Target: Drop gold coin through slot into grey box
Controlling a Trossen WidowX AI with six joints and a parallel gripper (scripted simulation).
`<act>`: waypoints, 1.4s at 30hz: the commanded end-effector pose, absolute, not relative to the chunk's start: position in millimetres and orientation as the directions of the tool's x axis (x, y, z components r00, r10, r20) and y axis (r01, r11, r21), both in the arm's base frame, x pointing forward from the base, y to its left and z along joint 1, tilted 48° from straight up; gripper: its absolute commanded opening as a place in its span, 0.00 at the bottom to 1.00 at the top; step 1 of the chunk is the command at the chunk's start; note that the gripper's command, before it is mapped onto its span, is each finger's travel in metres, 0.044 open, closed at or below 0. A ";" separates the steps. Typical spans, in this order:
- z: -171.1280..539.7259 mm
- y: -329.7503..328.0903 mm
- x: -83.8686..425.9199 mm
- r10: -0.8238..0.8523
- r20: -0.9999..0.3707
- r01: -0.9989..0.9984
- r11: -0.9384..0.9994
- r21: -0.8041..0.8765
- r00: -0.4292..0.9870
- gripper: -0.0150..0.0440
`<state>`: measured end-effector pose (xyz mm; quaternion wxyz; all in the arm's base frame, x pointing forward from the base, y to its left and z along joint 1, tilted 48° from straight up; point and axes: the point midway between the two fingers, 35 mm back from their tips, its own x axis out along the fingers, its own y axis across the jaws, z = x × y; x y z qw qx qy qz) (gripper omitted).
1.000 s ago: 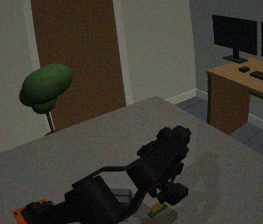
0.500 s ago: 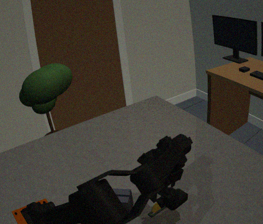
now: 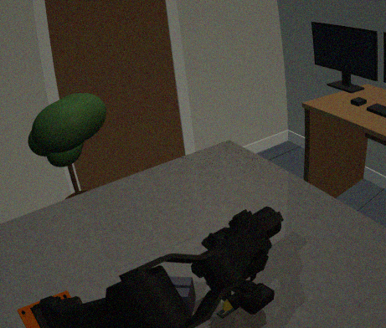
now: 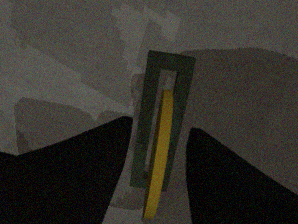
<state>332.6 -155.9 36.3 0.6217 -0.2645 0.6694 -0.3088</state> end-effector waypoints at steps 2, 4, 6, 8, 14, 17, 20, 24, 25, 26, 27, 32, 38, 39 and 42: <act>34.4 -156.6 330.3 -0.740 -0.666 0.019 0.667 -0.745 -0.092 0.30; 34.4 -156.6 330.3 -0.740 -0.666 0.019 0.667 -0.745 -0.092 0.25; 34.4 -156.6 330.3 -0.740 -0.666 0.019 0.667 -0.745 -0.092 0.25; 34.4 -156.6 330.3 -0.740 -0.666 0.019 0.667 -0.745 -0.092 0.25; 35.4 -155.3 330.7 -0.740 -0.666 0.019 0.668 -0.744 -0.092 0.25; 39.6 -150.1 332.3 -0.739 -0.668 0.019 0.669 -0.743 -0.091 0.25; 44.1 -144.6 333.9 -0.738 -0.669 0.019 0.670 -0.742 -0.091 0.25; 50.3 -137.0 335.8 -0.737 -0.670 0.019 0.671 -0.741 -0.090 0.25; 51.9 -135.2 336.2 -0.737 -0.670 0.020 0.672 -0.741 -0.090 0.25; 53.6 -133.3 336.6 -0.736 -0.671 0.020 0.672 -0.740 -0.090 0.25; 55.2 -131.4 337.0 -0.736 -0.671 0.020 0.672 -0.740 -0.090 0.25; 63.4 -121.9 338.5 -0.735 -0.672 0.020 0.673 -0.740 -0.090 0.25; 73.5 -110.7 339.5 -0.735 -0.672 0.020 0.673 -0.739 -0.090 0.25; 75.2 -108.9 339.6 -0.735 -0.672 0.020 0.673 -0.739 -0.090 0.25; 80.4 -103.3 339.8 -0.736 -0.671 0.019 0.673 -0.740 -0.091 0.25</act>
